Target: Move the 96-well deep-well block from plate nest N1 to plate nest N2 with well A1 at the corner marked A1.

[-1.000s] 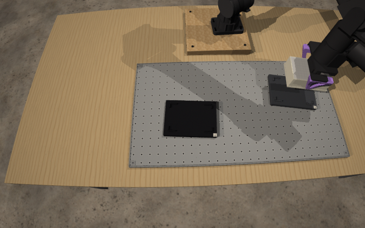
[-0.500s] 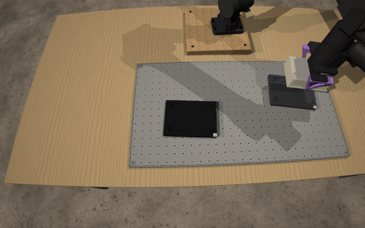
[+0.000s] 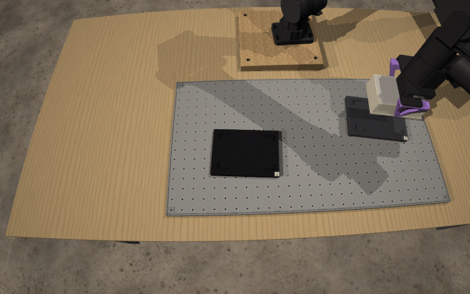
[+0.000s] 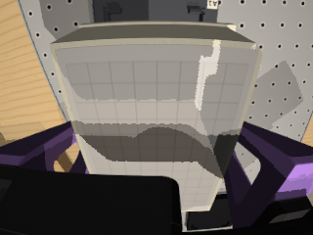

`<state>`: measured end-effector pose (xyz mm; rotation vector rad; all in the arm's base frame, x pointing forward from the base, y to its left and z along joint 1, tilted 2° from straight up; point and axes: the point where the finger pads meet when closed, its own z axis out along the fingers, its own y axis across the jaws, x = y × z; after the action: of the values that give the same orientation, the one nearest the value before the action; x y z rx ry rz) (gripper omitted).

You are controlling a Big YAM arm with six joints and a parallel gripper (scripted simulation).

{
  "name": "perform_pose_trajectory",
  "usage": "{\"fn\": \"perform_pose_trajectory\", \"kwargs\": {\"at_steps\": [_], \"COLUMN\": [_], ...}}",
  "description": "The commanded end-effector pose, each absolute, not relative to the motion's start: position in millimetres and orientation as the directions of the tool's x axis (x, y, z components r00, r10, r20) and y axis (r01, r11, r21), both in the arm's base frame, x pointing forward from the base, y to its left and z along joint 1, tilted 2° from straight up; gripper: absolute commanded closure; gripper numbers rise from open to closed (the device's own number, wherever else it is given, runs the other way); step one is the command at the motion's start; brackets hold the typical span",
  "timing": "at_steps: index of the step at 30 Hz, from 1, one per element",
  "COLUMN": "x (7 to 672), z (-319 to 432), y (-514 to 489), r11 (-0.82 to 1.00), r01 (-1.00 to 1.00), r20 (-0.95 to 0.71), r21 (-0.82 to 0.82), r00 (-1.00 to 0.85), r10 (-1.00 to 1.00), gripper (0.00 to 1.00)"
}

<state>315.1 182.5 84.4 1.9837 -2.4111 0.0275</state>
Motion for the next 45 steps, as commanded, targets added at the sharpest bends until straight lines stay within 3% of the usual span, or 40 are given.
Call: {"fn": "perform_pose_trajectory", "kwargs": {"at_steps": [1, 45], "x": [322, 317], "z": [77, 14], "y": [180, 176], "r11": [0.209, 0.197], "r01": [-0.978, -0.980], "r20": [0.018, 0.019], "r21": [-0.011, -0.009], "r00": [-0.210, -0.197], "r10": [-0.978, -0.980], "gripper": [1.00, 1.00]}}
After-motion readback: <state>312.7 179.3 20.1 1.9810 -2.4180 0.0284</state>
